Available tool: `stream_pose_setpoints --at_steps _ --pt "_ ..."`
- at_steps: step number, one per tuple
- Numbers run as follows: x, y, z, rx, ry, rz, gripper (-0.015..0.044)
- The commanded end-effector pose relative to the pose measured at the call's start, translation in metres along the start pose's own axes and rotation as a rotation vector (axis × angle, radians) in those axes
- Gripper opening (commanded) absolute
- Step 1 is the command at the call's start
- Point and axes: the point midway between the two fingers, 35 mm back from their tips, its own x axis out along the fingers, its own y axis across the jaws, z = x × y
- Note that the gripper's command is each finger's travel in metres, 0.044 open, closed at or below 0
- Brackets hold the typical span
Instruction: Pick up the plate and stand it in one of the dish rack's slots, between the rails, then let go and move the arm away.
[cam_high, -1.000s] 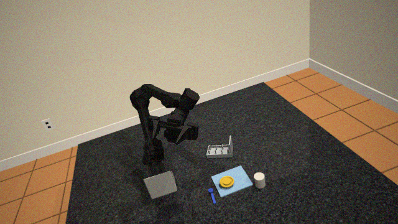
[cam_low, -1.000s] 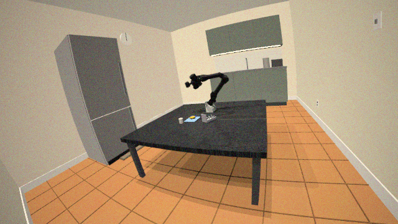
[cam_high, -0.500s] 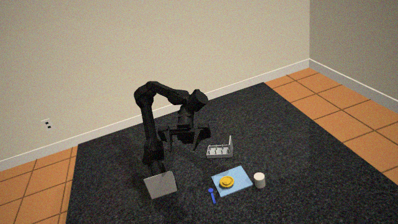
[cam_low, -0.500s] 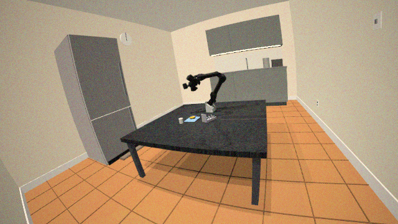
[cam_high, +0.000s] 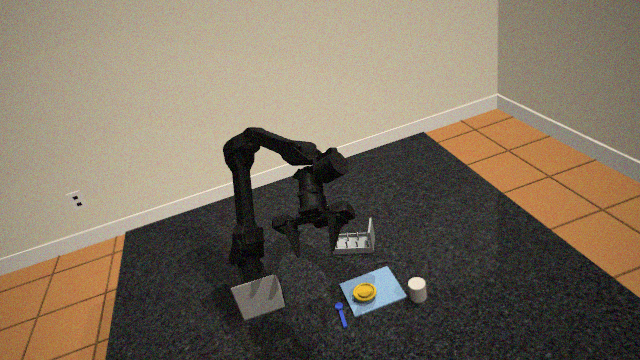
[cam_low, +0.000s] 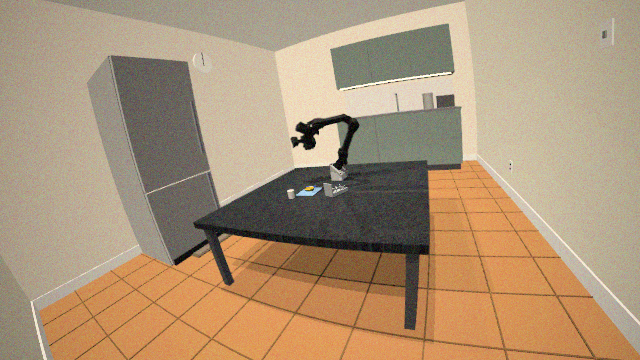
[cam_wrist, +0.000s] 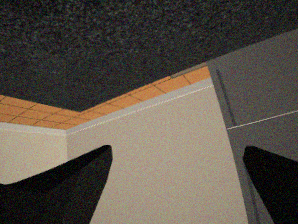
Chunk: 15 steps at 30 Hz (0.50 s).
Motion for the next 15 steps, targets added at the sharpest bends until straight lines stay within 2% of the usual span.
stream_pose_setpoints --at_steps 1,15 --pt "0.003 -0.006 0.016 0.075 -0.099 0.020 0.0400" --pt "-0.002 -0.020 0.065 0.339 -0.384 0.143 0.0400"
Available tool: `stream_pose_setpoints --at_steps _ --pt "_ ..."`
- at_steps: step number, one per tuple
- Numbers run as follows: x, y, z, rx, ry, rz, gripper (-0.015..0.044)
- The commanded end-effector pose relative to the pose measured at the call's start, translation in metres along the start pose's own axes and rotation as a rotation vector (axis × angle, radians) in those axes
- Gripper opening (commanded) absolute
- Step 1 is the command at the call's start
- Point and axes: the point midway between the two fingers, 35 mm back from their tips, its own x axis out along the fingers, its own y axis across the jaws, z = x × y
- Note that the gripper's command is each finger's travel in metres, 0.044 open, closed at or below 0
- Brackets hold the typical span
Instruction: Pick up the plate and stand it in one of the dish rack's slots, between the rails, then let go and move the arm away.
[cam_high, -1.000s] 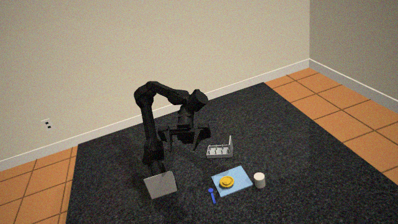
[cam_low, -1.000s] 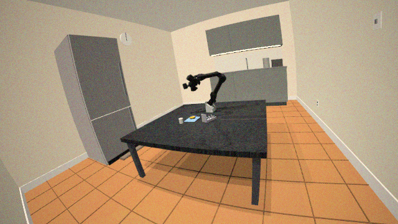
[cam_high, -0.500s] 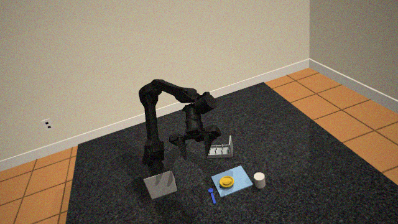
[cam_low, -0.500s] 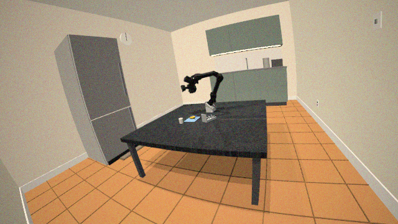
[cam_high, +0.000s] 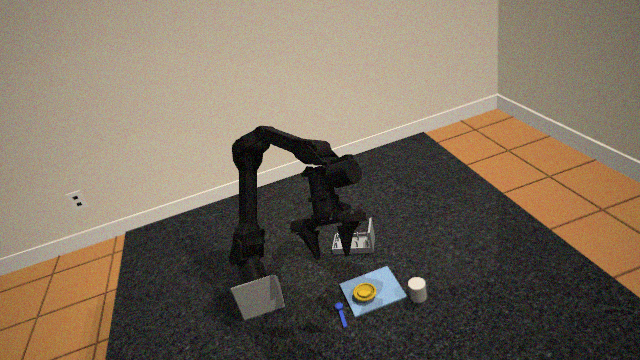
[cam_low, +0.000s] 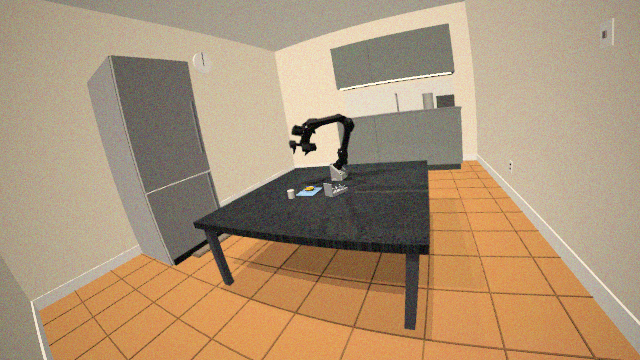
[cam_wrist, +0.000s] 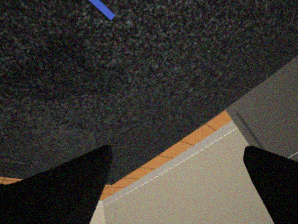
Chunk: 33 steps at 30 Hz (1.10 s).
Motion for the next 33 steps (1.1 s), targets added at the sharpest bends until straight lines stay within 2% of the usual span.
stream_pose_setpoints --at_steps 1,20,28,33 --pt "0.004 0.000 0.016 0.092 -0.085 0.058 0.0400" --pt "-0.004 0.002 0.081 0.523 -0.369 0.371 0.0400" --pt "-0.012 0.001 0.106 0.715 -0.445 0.539 0.0400" --pt "-0.013 0.001 0.108 0.731 -0.450 0.554 0.0400"
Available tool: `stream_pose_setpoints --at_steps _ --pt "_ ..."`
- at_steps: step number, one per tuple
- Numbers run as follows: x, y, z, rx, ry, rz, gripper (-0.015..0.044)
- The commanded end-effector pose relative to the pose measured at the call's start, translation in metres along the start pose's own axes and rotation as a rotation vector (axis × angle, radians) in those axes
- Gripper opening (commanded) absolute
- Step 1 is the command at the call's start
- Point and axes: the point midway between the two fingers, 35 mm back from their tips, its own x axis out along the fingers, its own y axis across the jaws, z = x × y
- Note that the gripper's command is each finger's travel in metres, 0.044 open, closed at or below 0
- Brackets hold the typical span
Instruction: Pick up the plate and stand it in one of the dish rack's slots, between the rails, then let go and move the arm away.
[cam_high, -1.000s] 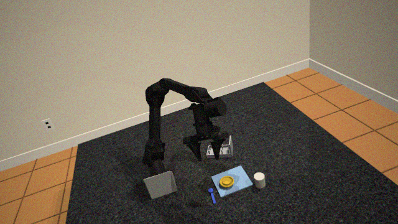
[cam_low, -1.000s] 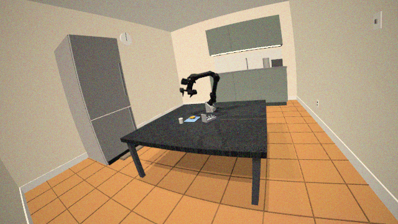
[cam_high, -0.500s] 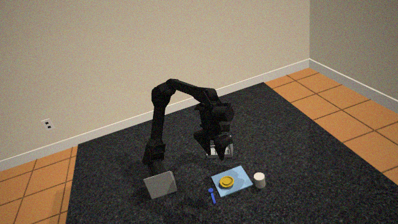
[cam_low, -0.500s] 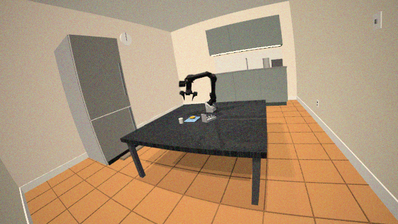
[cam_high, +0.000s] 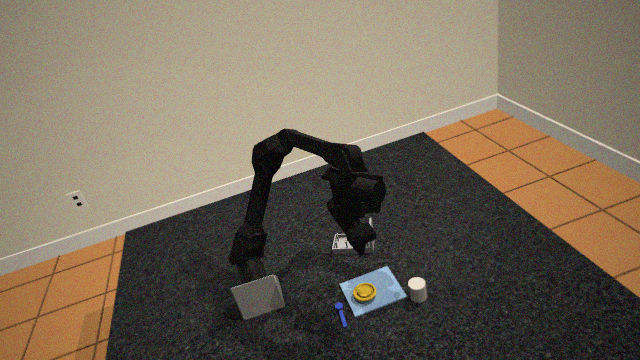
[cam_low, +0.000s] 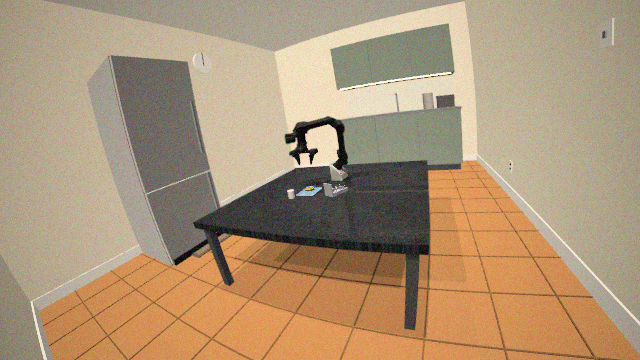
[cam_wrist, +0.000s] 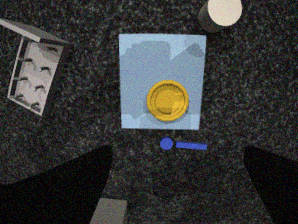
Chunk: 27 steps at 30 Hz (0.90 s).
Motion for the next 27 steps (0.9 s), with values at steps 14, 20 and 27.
stream_pose_setpoints --at_steps 14,20,27 --pt "0.114 -0.006 -0.005 0.035 -0.009 0.030 0.0400" --pt "0.115 -0.005 -0.005 0.035 -0.009 0.030 0.0400" --pt "0.125 -0.005 -0.004 0.035 -0.009 0.029 0.0400"
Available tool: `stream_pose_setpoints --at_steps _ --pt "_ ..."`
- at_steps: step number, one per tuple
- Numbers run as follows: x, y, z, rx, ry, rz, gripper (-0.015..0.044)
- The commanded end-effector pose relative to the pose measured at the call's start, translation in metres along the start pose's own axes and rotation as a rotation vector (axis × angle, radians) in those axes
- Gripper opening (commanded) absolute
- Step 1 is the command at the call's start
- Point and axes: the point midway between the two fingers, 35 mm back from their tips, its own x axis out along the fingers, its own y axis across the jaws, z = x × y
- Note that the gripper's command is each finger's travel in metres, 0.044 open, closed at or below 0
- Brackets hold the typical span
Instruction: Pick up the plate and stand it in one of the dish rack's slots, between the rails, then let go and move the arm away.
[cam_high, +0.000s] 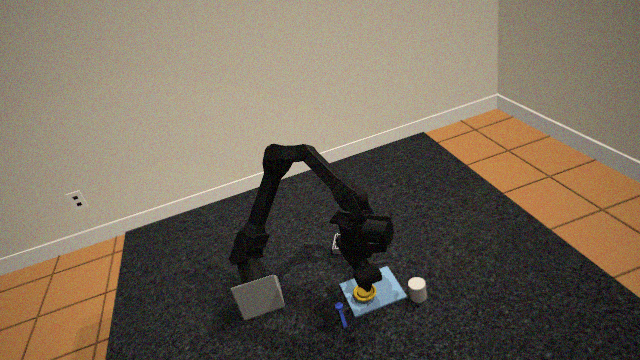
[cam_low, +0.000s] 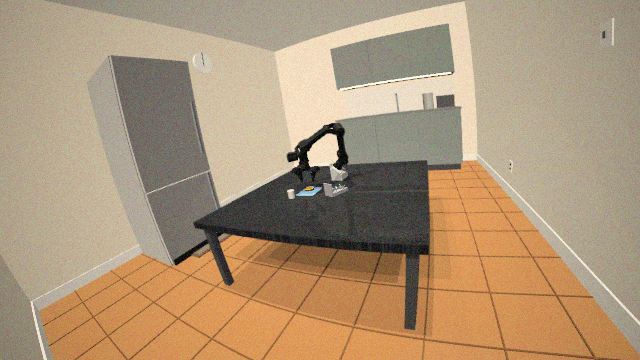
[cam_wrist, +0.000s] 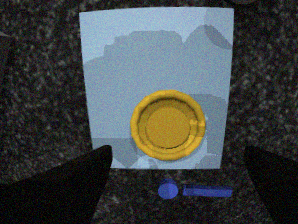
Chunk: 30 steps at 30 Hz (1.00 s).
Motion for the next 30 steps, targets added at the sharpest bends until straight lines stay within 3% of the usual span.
stream_pose_setpoints --at_steps 1,30 --pt "0.009 0.000 -0.001 0.006 0.002 0.006 0.0400" --pt "0.055 0.005 -0.001 0.006 0.002 0.009 0.0400"
